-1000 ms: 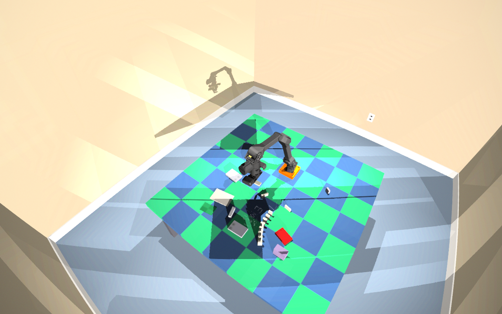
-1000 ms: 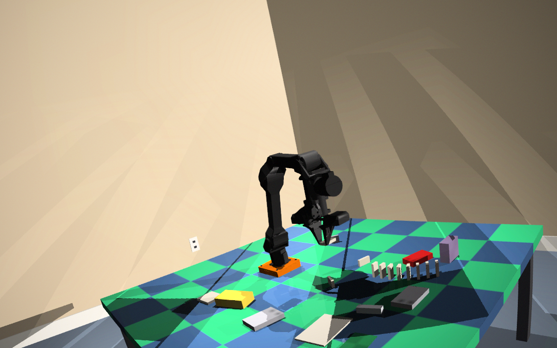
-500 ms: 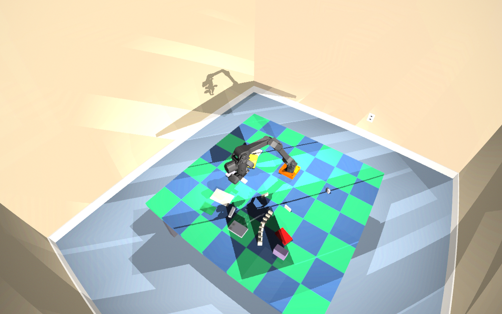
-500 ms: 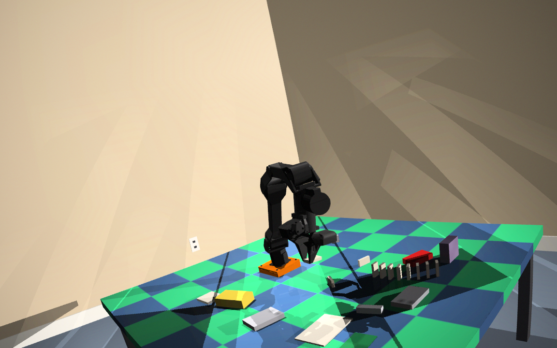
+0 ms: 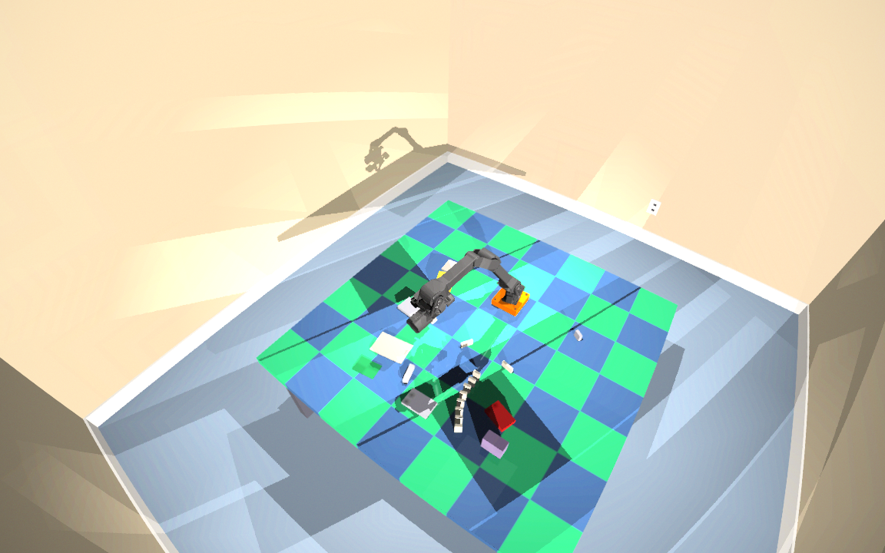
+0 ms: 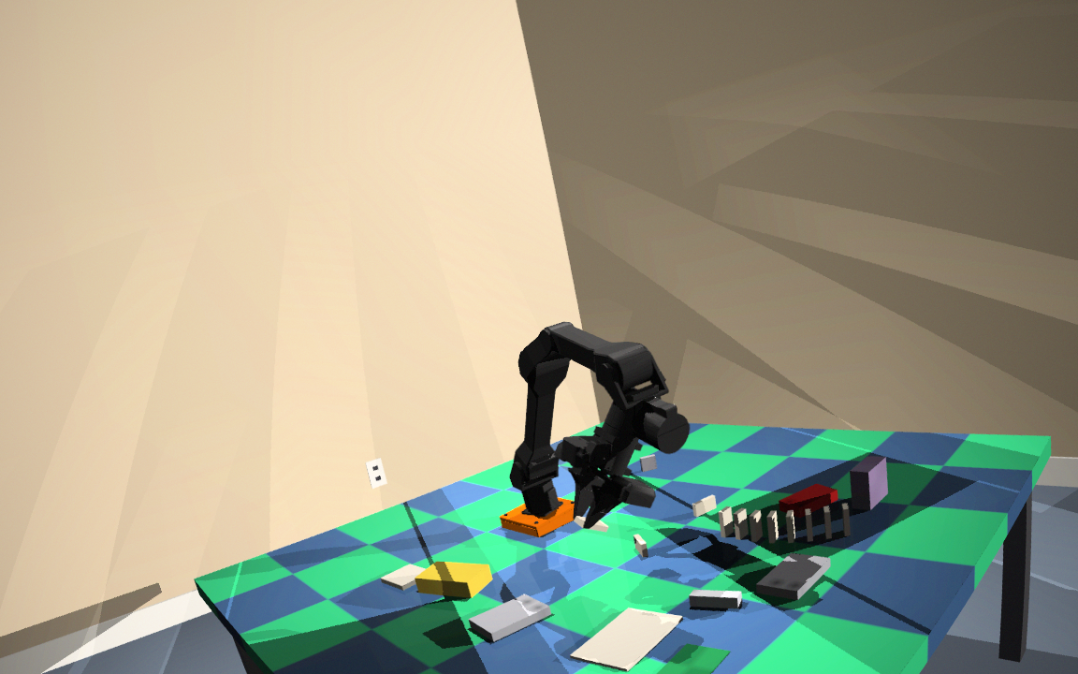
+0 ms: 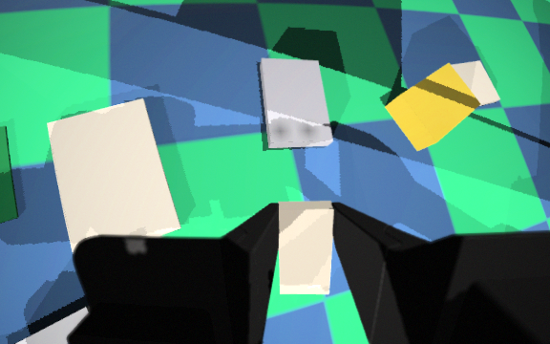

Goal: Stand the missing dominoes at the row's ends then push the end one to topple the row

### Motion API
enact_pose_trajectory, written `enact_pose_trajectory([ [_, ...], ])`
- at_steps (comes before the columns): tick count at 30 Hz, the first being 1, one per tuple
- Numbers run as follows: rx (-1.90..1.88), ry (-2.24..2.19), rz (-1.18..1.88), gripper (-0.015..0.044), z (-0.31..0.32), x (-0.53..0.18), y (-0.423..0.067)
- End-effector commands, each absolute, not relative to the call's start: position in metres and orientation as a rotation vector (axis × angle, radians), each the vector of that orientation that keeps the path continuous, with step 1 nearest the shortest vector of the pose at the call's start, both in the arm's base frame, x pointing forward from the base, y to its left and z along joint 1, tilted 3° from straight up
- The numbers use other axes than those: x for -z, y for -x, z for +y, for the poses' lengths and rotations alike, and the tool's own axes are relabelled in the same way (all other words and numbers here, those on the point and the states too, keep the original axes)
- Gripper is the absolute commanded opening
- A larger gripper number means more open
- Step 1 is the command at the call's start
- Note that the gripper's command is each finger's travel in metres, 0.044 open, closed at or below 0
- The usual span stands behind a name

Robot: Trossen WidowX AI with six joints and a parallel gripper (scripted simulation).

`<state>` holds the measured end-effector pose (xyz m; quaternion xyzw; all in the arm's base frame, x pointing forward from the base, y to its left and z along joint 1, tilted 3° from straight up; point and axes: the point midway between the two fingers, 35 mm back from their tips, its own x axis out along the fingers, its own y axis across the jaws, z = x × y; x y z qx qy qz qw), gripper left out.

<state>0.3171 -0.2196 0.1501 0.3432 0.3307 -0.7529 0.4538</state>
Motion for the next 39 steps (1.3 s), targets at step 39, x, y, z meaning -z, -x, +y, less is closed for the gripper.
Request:
enact_pose_trajectory([
  [39,1.711,-0.051,0.009,0.0107,-0.189,-0.154,-0.345],
])
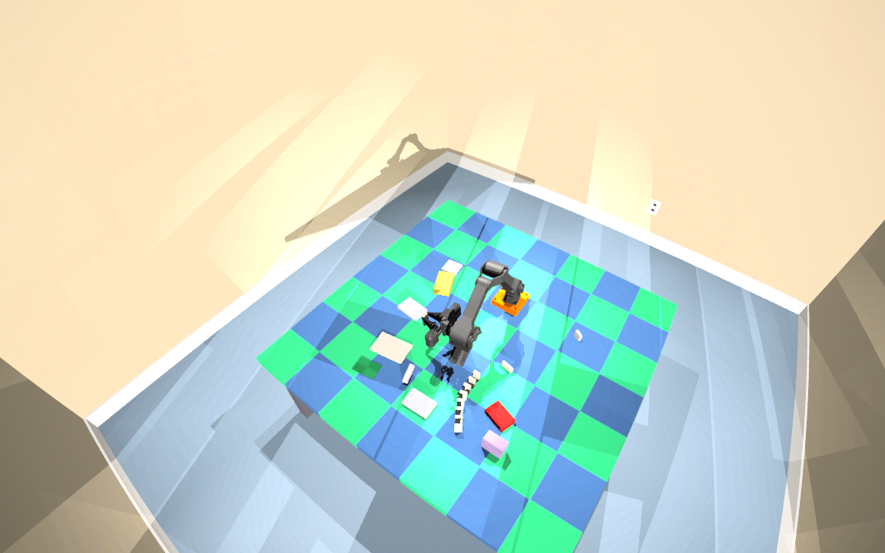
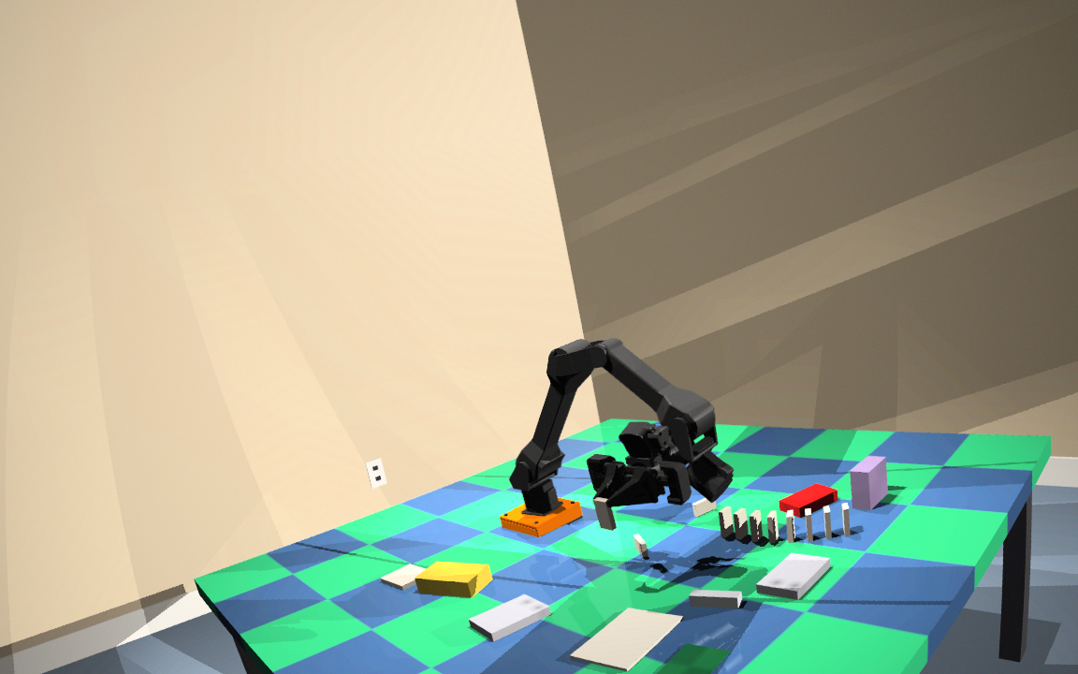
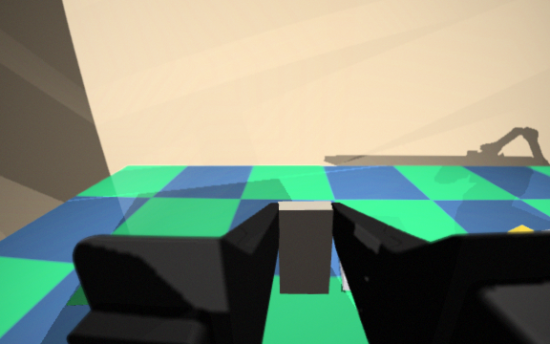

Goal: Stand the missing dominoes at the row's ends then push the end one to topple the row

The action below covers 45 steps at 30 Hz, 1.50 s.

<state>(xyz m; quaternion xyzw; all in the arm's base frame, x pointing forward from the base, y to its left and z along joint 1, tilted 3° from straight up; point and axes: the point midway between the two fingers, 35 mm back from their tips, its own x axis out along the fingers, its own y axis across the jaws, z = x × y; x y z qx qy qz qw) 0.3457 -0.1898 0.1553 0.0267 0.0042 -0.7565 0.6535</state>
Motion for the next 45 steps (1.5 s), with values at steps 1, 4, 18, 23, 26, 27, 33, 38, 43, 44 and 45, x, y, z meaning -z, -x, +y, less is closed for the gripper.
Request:
enact_pose_trajectory([
  [1,1.711,-0.051,0.009,0.0107,-0.189,-0.154,-0.345],
  [4,1.711,-0.051,0.009,0.0107,-0.189,-0.154,-0.345],
  [18,1.711,-0.054,0.010,0.0107,-0.192,-0.131,-0.347],
  [23,1.712,-0.055,0.011,0.0107,-0.194,-0.114,-0.348],
  [26,1.712,-0.056,0.011,0.0107,-0.195,-0.105,-0.349],
  [27,1.712,-0.056,0.011,0.0107,-0.195,-0.102,-0.349],
  [33,1.712,-0.057,0.011,0.0107,-0.197,-0.084,-0.350],
  [38,1.713,-0.057,0.011,0.0107,-0.199,-0.070,-0.349],
  [43,1.713,-0.056,0.011,0.0107,-0.201,-0.058,-0.349],
  [44,1.713,-0.056,0.011,0.0107,-0.201,-0.055,-0.349],
  [45,1.713,-0.056,0.010,0.0107,-0.201,-0.053,-0.348],
])
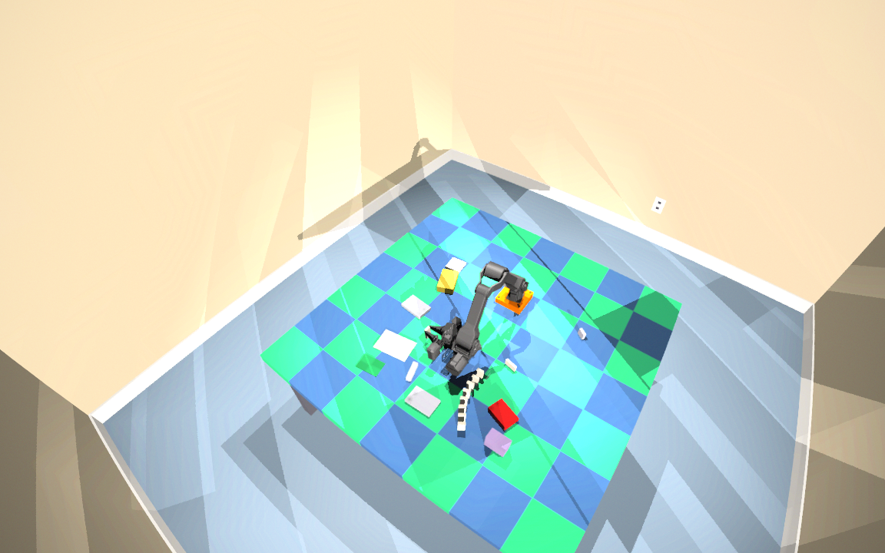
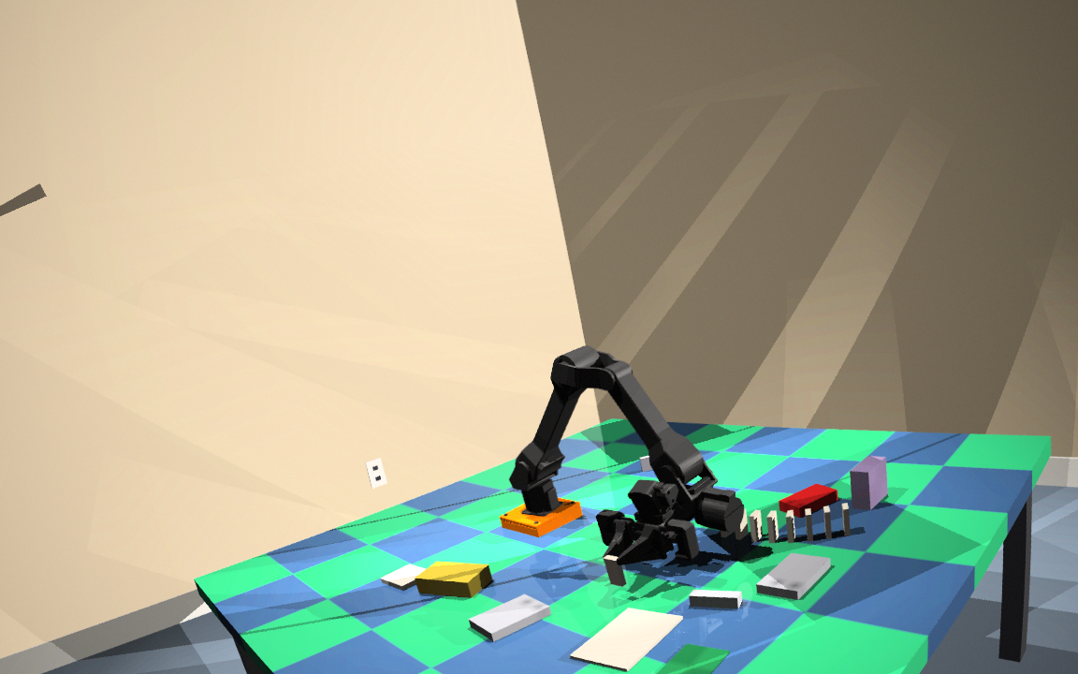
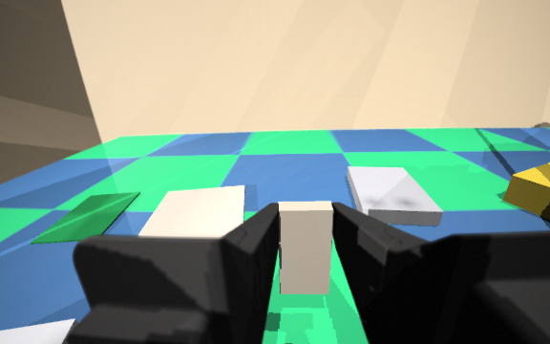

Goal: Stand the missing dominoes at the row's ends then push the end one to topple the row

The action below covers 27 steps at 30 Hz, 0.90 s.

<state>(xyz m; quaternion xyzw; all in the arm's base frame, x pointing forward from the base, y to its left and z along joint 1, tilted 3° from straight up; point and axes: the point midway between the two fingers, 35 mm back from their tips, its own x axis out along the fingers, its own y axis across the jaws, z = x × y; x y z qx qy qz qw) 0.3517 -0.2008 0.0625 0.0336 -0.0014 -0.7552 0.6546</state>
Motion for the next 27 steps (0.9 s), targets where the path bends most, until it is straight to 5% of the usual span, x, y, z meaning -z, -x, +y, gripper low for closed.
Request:
enact_pose_trajectory([
  [1,1.713,-0.056,0.010,0.0107,-0.2018,-0.0509,-0.3482],
  [16,1.714,-0.056,0.010,0.0107,-0.2029,-0.0432,-0.3473],
  [27,1.714,-0.056,0.010,0.0396,-0.2029,-0.0432,-0.3473],
])
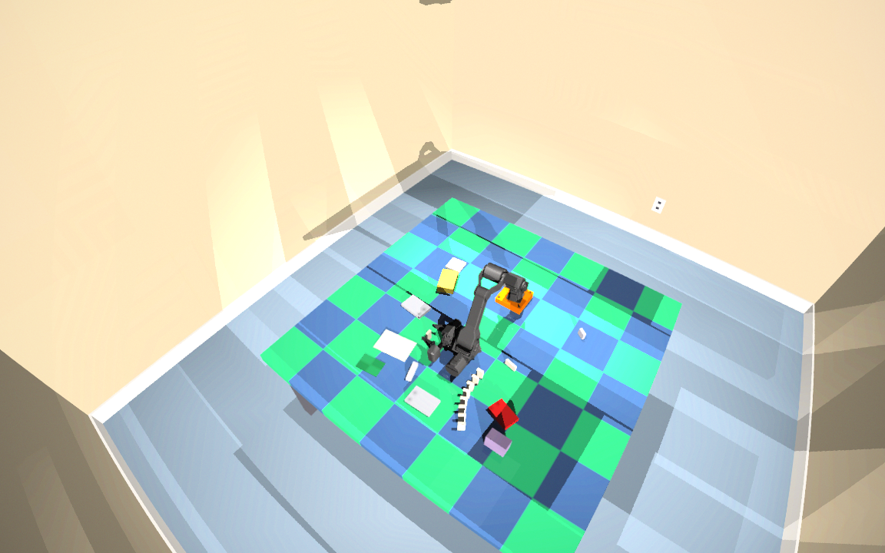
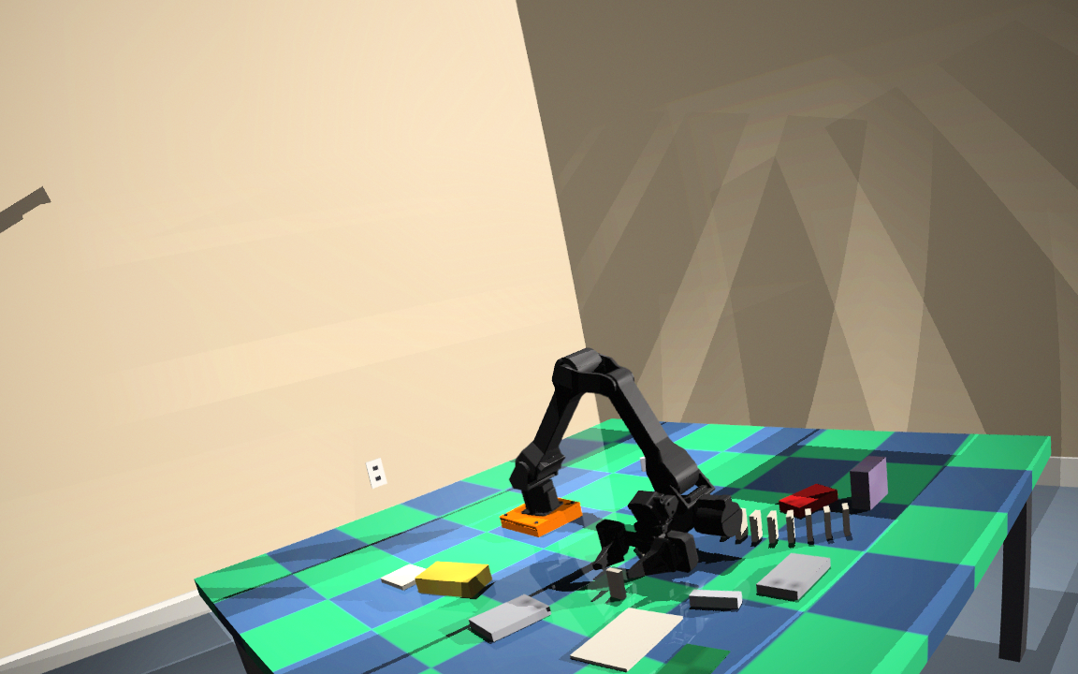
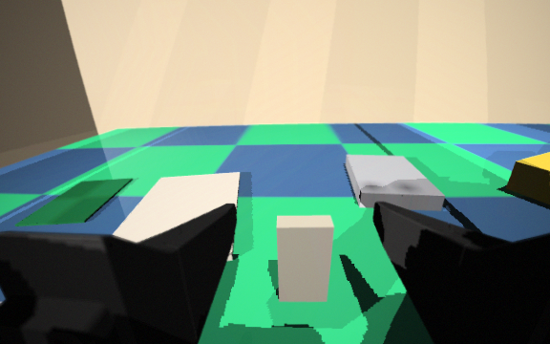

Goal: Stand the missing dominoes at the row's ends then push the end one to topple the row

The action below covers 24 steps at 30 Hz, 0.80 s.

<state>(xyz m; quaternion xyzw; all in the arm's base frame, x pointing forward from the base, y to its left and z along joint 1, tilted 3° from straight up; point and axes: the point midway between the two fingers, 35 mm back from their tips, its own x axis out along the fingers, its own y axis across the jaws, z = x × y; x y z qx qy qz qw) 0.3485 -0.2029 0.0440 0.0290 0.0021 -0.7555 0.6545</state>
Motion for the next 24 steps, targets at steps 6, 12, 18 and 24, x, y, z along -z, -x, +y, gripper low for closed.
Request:
enact_pose_trajectory([
  [6,1.714,-0.057,0.009,0.0440,-0.203,-0.051,-0.348],
  [12,1.713,-0.066,0.005,0.0440,-0.200,-0.094,-0.347],
  [18,1.768,-0.228,0.252,0.0440,-0.216,-0.084,-0.345],
  [24,1.714,-0.718,0.745,0.0440,-0.235,-0.084,-0.340],
])
